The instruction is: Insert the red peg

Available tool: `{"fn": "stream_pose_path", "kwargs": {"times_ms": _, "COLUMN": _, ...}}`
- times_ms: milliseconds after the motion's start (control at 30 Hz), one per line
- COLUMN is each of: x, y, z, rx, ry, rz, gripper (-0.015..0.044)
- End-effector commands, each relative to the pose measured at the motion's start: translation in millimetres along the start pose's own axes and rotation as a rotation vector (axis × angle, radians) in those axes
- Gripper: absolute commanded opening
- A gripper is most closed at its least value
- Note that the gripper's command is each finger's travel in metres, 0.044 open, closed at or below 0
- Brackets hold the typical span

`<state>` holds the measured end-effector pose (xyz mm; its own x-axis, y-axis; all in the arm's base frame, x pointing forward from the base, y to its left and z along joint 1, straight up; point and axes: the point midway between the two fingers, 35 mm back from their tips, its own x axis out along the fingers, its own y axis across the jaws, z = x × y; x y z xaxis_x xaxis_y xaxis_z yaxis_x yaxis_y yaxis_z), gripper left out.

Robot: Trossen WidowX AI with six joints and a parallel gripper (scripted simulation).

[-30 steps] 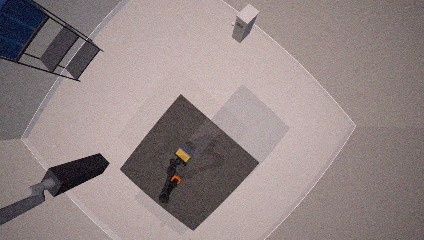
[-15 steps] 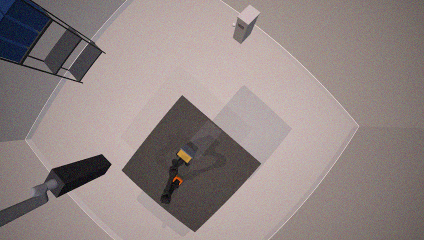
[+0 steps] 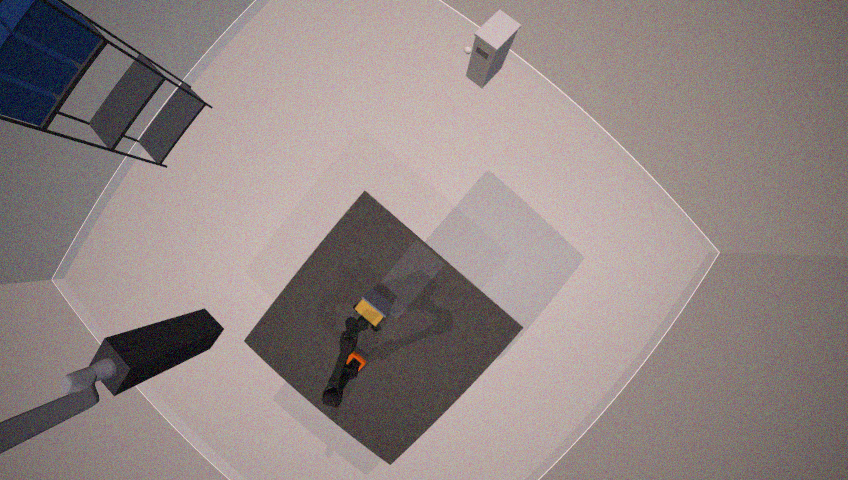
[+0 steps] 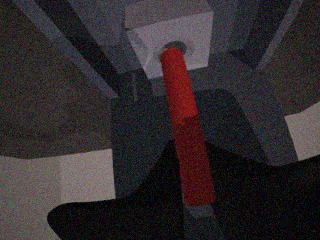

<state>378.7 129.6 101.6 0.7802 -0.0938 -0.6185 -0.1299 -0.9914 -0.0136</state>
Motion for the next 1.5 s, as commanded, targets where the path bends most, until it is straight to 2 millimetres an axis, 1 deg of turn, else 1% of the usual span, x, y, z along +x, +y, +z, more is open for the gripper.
{"fn": "stream_pose_path", "kwargs": {"times_ms": 0, "x": 3, "y": -2, "z": -2, "rx": -0.005, "ry": -0.001, "rz": -0.005, "gripper": 0.0000}}
{"fn": "stream_pose_path", "kwargs": {"times_ms": 700, "x": 9, "y": -6, "z": -6, "rx": -0.004, "ry": 0.000, "rz": -0.005, "gripper": 0.0000}}
{"fn": "stream_pose_path", "kwargs": {"times_ms": 1133, "x": 16, "y": -2, "z": 7, "rx": -0.005, "ry": -0.001, "rz": -0.005, "gripper": 0.0000}}
{"fn": "stream_pose_path", "kwargs": {"times_ms": 1467, "x": 23, "y": -3, "z": 16, "rx": -0.005, "ry": -0.001, "rz": -0.005, "gripper": 0.0000}}
